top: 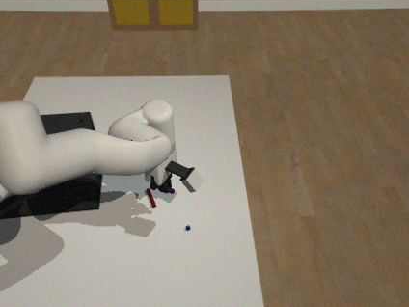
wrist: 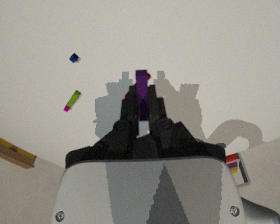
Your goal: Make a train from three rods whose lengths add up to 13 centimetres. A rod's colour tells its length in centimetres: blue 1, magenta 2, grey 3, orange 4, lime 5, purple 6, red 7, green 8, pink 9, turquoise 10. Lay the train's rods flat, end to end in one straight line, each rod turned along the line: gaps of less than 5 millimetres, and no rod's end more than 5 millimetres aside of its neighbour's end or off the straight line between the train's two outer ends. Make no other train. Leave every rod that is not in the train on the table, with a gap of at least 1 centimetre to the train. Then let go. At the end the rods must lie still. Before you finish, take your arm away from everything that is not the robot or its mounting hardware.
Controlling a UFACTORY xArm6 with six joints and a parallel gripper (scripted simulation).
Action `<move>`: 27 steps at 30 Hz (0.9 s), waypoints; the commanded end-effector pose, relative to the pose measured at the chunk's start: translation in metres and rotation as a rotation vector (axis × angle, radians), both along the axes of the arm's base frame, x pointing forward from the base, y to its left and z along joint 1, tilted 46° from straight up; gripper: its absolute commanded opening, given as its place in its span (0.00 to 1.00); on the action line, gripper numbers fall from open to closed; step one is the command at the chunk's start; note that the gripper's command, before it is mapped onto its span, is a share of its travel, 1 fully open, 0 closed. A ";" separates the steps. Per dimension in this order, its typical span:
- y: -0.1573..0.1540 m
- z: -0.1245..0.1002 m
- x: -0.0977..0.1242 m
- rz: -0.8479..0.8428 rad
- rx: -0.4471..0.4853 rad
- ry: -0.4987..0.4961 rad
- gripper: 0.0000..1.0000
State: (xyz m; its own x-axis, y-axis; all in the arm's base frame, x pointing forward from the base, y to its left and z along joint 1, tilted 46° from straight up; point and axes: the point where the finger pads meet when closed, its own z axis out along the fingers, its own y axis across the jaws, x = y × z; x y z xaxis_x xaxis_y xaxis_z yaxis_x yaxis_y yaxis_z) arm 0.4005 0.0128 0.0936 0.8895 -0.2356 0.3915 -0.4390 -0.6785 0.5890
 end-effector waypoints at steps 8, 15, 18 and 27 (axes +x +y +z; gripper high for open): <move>0.040 -0.037 0.008 -0.268 0.038 -0.272 0.04; 0.060 -0.058 0.008 -0.402 0.061 -0.406 0.04; 0.068 -0.068 0.008 -0.461 0.071 -0.466 0.04; 0.083 -0.086 0.006 -0.570 0.088 -0.577 0.04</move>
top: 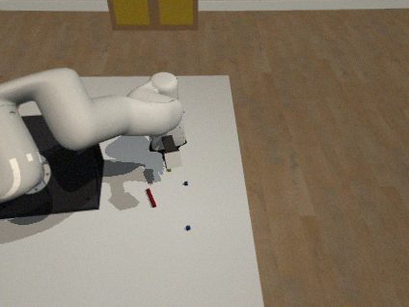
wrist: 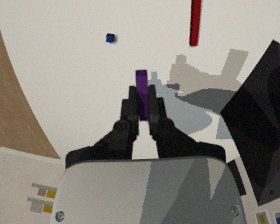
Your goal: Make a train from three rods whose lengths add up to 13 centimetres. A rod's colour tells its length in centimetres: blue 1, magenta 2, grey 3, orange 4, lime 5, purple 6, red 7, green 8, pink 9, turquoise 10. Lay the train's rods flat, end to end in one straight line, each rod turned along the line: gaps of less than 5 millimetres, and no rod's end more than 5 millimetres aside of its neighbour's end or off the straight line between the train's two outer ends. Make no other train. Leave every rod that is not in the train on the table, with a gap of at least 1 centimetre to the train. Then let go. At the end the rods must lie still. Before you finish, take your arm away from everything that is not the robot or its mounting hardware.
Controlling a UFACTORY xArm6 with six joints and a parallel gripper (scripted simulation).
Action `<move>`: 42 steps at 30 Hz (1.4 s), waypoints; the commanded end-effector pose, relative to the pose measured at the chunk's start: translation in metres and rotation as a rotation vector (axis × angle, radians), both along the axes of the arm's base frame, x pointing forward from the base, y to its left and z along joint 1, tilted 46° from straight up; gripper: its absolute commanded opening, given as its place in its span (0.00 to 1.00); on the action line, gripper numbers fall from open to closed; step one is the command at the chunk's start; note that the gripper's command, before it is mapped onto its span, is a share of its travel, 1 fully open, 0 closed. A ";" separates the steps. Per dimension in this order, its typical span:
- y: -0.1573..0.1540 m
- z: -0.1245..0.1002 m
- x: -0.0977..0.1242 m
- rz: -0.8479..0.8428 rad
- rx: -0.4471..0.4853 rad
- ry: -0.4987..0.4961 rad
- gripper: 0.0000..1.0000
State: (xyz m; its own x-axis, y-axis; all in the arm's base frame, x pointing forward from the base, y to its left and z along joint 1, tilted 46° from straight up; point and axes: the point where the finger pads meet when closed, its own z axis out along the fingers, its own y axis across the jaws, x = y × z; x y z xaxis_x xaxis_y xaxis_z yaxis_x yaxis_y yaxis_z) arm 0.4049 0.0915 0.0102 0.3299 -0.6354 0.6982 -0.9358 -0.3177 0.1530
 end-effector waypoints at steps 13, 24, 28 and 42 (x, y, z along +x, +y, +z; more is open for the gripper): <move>0.005 -0.003 0.001 -0.026 -0.001 -0.036 0.04; -0.004 -0.012 0.003 -0.027 -0.001 -0.037 0.04; -0.015 -0.023 0.006 -0.027 -0.001 -0.037 0.04; -0.049 -0.057 0.013 -0.027 -0.001 -0.037 0.04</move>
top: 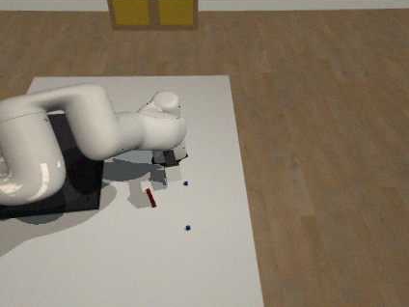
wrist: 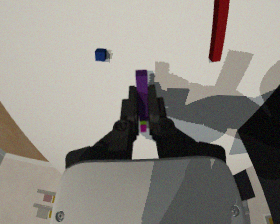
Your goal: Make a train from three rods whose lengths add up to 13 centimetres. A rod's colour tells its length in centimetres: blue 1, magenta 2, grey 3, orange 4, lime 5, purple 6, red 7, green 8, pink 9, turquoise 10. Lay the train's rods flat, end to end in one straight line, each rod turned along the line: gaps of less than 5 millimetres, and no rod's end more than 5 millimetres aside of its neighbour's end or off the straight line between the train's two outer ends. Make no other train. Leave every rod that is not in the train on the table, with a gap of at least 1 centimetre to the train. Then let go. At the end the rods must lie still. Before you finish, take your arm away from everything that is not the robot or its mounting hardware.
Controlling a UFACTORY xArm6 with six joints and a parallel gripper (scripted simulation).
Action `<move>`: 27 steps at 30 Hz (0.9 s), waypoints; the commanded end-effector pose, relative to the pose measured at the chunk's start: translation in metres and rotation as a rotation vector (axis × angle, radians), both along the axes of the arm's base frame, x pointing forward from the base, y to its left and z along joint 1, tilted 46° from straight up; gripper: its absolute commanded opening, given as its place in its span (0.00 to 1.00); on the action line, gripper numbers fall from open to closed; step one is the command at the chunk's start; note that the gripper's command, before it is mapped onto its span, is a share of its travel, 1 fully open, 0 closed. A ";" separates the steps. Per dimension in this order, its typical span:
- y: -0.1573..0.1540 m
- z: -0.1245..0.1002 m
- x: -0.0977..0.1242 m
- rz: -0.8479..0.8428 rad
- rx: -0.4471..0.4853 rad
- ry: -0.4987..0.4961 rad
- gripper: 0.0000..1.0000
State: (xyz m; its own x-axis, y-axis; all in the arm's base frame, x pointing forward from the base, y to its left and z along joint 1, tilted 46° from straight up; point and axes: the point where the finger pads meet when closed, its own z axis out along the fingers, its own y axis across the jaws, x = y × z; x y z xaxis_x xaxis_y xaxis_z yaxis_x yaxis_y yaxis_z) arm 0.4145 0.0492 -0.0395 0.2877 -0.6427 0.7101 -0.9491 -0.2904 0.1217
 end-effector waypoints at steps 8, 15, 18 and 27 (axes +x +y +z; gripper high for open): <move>-0.014 -0.015 0.004 0.002 0.001 -0.003 0.04; -0.014 -0.015 0.004 0.002 0.001 -0.003 0.04; -0.014 -0.015 0.004 0.002 0.001 -0.003 0.04; -0.014 -0.015 0.004 0.002 0.001 -0.003 0.04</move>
